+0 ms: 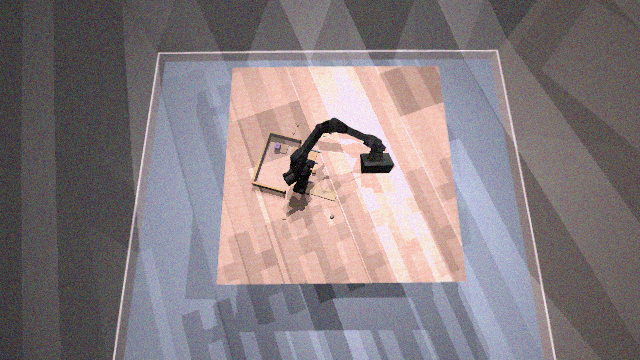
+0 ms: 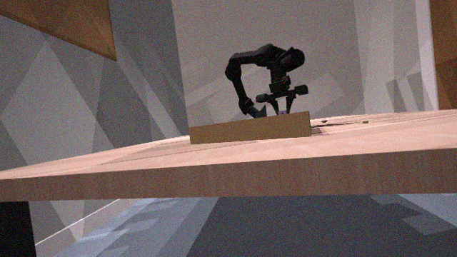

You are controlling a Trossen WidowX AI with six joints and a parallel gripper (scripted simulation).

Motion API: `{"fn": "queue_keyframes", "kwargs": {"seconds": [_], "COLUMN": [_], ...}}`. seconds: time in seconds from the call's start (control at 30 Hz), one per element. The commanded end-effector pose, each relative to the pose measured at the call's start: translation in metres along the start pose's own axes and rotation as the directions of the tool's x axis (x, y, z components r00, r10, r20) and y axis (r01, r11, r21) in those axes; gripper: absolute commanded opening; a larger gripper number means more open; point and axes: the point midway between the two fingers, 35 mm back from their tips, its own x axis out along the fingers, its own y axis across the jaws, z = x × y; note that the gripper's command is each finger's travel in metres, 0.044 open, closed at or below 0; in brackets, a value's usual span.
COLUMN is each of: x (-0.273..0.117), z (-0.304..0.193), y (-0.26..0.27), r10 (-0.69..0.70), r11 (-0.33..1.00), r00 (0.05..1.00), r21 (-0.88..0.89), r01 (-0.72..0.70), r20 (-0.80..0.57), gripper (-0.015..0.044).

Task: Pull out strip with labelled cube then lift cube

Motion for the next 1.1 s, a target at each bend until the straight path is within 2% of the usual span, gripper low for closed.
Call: {"fn": "queue_keyframes", "kwargs": {"seconds": [0.0, 1.07], "x": [-0.005, -0.006], "z": [-0.009, -0.086], "y": [-0.005, -0.056], "r10": [0.001, -0.001], "r11": [1.000, 1.000], "r00": [1.000, 1.000], "r21": [0.002, -0.001], "r01": [-0.001, 0.001], "r20": [-0.003, -0.006], "gripper": [0.0000, 0.0000]}}
